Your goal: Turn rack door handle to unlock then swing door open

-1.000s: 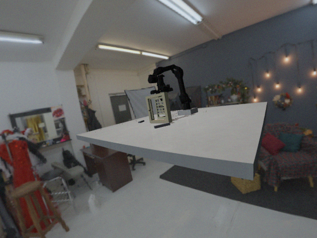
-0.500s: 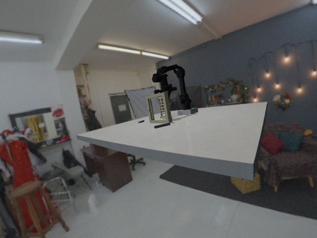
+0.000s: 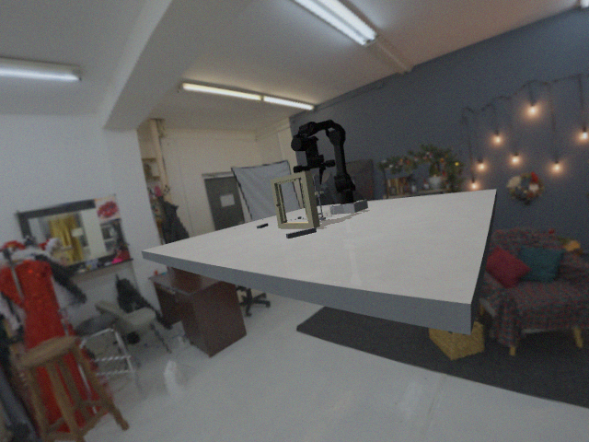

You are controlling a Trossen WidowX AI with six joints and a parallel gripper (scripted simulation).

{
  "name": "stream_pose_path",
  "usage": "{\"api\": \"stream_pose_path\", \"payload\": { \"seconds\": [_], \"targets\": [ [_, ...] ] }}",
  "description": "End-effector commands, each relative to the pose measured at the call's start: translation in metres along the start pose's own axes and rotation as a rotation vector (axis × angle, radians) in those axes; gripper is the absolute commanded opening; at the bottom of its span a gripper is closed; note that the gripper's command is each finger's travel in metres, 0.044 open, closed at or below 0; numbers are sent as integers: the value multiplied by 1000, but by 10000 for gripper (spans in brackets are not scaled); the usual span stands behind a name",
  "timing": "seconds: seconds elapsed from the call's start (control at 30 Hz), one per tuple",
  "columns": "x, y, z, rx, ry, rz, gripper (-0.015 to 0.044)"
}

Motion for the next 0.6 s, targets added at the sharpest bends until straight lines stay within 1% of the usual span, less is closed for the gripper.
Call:
{"api": "stream_pose_path", "payload": {
  "seconds": [0.0,0.57],
  "targets": [
    [0,4,5,-66,-5,-8,23],
    [0,22,32,-281,-2,-10,23]
  ]
}}
Point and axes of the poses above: the point midway between the two fingers, 35 mm back from their tips, its own x axis back along the fingers, its own z axis across the jaws, y = z × x, the point moved 1 cm from there along x, back along the fingers, and after that the axes turned 14 degrees about x, right-handed, at the moved point
